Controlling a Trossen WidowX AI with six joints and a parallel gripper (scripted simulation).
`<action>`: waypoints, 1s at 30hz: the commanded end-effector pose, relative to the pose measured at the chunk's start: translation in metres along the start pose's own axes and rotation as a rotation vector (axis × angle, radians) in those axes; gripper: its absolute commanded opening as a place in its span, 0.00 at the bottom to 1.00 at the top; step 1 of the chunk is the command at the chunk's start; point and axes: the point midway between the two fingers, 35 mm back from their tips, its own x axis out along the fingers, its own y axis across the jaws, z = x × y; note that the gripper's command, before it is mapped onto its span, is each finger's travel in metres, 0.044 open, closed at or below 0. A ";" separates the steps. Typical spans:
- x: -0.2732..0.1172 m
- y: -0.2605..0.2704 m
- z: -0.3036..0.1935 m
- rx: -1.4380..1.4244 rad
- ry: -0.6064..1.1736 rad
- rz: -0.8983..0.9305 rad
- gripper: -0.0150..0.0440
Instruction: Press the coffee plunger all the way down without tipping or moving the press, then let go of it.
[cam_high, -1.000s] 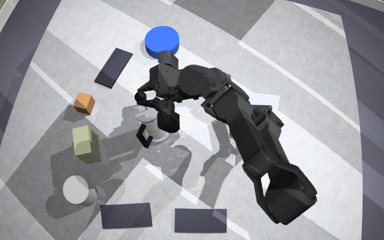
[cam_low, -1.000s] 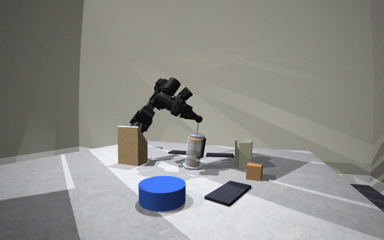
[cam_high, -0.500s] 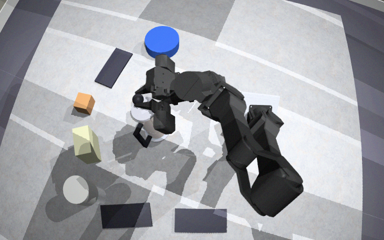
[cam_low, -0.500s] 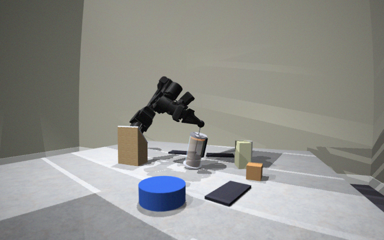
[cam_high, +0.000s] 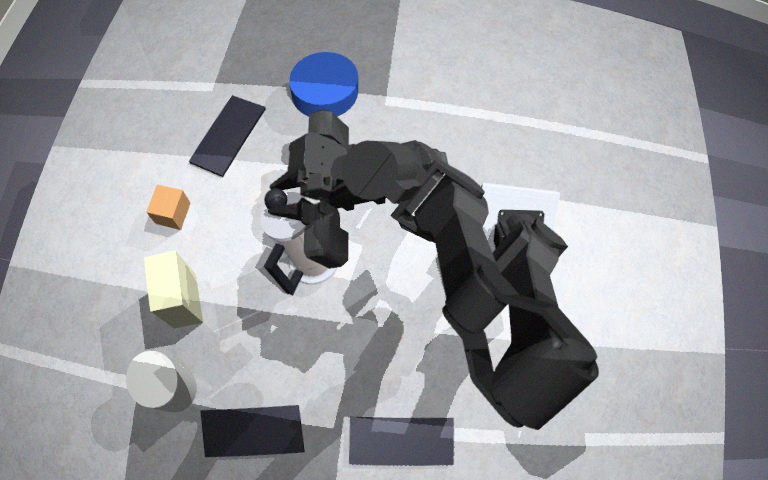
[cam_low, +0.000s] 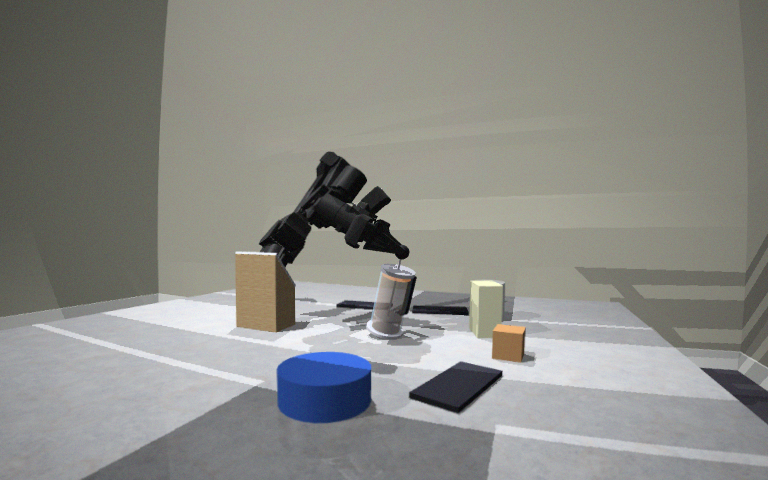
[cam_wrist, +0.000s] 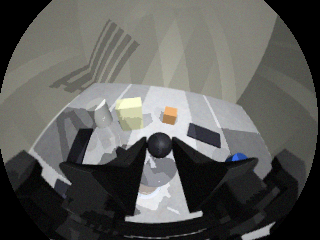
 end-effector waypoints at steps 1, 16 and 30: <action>0.003 0.001 -0.009 0.026 0.031 0.013 0.45; 0.004 -0.001 -0.008 0.026 0.031 0.013 0.45; 0.005 -0.003 -0.007 0.026 0.031 0.012 0.45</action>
